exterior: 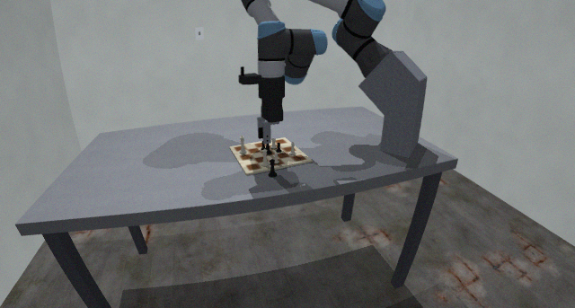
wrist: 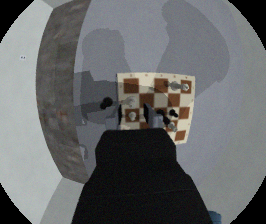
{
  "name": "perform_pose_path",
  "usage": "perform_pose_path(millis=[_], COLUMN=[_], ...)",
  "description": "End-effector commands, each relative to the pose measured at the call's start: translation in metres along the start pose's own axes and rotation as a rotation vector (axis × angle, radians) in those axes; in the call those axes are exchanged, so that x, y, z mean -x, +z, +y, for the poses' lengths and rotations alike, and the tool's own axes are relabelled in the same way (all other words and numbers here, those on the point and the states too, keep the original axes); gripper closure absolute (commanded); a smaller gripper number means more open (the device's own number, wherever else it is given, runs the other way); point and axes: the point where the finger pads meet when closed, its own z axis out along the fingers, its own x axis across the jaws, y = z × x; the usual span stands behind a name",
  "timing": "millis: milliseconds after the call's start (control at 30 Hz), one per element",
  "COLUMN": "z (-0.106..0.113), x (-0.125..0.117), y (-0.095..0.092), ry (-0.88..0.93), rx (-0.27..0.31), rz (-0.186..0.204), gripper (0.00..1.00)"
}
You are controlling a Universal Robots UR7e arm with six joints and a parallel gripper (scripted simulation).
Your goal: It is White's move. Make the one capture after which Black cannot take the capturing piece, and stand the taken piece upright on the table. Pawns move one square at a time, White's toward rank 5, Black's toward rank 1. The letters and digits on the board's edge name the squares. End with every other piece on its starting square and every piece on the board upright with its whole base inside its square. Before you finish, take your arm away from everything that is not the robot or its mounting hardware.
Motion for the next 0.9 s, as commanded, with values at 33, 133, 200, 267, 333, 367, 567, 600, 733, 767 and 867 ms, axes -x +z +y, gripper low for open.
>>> perform_pose_path(millis=[33,133,200,267,333,367,567,600,733,767,867], z=[-0.001,-0.001,-0.001,-0.001,-0.001,-0.001,-0.001,-0.001,-0.001,-0.001,-0.001], x=[0.000,0.000,0.000,0.000,0.000,0.000,0.000,0.000,0.000,0.000,0.000], y=[-0.019,-0.028,-0.031,-0.032,-0.032,-0.032,-0.032,-0.032,-0.032,-0.032,-0.032], ry=[0.001,0.001,0.001,0.001,0.001,0.001,0.001,0.001,0.001,0.001,0.001], rx=[0.004,0.004,0.004,0.004,0.004,0.004,0.004,0.004,0.004,0.004,0.004], rz=[0.000,0.000,0.000,0.000,0.000,0.000,0.000,0.000,0.000,0.000,0.000], gripper=[0.21,0.21,0.21,0.21,0.21,0.00,0.00,0.00,0.00,0.00,0.00])
